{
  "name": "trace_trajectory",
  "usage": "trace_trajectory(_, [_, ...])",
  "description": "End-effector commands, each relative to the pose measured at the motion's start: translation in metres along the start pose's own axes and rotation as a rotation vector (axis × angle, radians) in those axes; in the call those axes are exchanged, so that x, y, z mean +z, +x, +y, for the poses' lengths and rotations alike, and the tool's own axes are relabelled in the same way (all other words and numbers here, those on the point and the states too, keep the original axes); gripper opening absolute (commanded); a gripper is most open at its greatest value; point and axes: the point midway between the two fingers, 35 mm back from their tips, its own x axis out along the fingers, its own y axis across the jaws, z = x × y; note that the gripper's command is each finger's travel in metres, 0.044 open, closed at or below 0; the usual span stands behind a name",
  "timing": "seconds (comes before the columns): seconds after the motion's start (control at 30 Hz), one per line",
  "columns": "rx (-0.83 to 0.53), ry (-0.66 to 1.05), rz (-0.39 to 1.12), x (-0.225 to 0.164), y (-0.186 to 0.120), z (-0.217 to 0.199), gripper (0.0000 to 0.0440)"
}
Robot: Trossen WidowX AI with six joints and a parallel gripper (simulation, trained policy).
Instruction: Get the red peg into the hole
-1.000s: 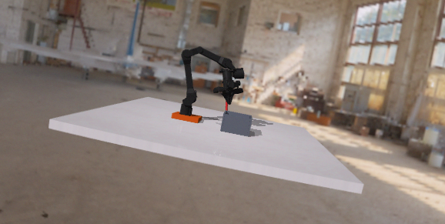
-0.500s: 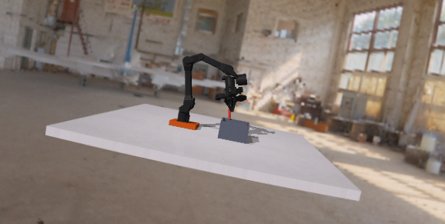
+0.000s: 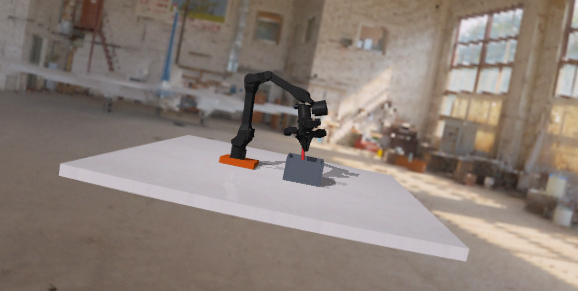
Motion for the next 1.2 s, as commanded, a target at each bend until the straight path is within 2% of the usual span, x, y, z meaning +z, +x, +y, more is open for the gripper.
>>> trace_trajectory(0.0, [-0.001,0.005,0.012,0.005,0.007,0.001,0.0005])
trace_trajectory(0.27, [-0.029,0.007,0.056,0.008,0.037,0.002,0.001])
trace_trajectory(0.43, [-0.061,-0.025,0.083,0.009,0.056,0.001,0.0115])
trace_trajectory(0.5, [-0.079,-0.044,0.09,0.011,0.062,0.0,0.0129])
trace_trajectory(1.17, [-0.082,-0.059,0.105,0.053,0.077,0.008,0.0101])
